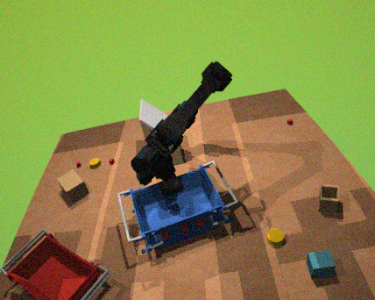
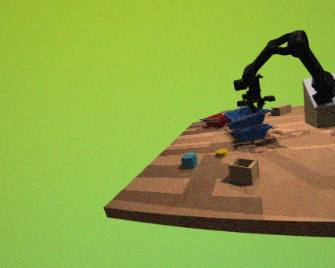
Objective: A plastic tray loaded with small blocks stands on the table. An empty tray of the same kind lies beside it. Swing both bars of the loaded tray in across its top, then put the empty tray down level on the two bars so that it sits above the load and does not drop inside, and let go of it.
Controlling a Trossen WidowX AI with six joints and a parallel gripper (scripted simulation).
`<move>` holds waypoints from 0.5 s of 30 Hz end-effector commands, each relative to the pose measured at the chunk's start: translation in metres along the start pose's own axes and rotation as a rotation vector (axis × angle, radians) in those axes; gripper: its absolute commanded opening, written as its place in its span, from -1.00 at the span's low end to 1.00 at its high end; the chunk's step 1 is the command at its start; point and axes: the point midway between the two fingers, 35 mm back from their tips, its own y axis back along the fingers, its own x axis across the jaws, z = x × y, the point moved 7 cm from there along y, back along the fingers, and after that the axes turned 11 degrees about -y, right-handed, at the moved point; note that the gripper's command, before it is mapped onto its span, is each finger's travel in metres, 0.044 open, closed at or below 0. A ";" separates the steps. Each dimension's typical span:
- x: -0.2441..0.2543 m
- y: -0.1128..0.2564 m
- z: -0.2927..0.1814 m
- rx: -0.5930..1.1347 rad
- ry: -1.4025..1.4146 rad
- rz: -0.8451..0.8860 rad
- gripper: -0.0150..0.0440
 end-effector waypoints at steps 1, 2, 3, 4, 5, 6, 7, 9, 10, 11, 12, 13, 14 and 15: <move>-0.003 -0.009 -0.002 -0.004 -0.001 -0.021 -0.49; -0.003 -0.011 -0.002 -0.005 -0.002 -0.026 -0.49; -0.004 -0.013 -0.002 -0.005 -0.002 -0.029 -0.49; -0.004 -0.013 -0.002 -0.006 -0.002 -0.030 -0.49; -0.004 -0.013 -0.002 -0.006 -0.002 -0.030 -0.49; -0.004 -0.013 -0.002 -0.006 -0.002 -0.030 -0.49; -0.004 -0.013 -0.002 -0.006 -0.002 -0.030 -0.49; -0.004 -0.013 -0.002 -0.006 -0.002 -0.030 -0.49; -0.004 -0.013 -0.002 -0.006 -0.002 -0.030 -0.49; -0.004 -0.013 -0.002 -0.006 -0.002 -0.030 -0.49; -0.004 -0.013 -0.002 -0.006 -0.002 -0.030 -0.49; -0.004 -0.013 -0.002 -0.006 -0.002 -0.030 -0.49; -0.004 -0.013 -0.002 -0.006 -0.002 -0.030 -0.49; -0.004 -0.013 -0.002 -0.006 -0.002 -0.030 -0.49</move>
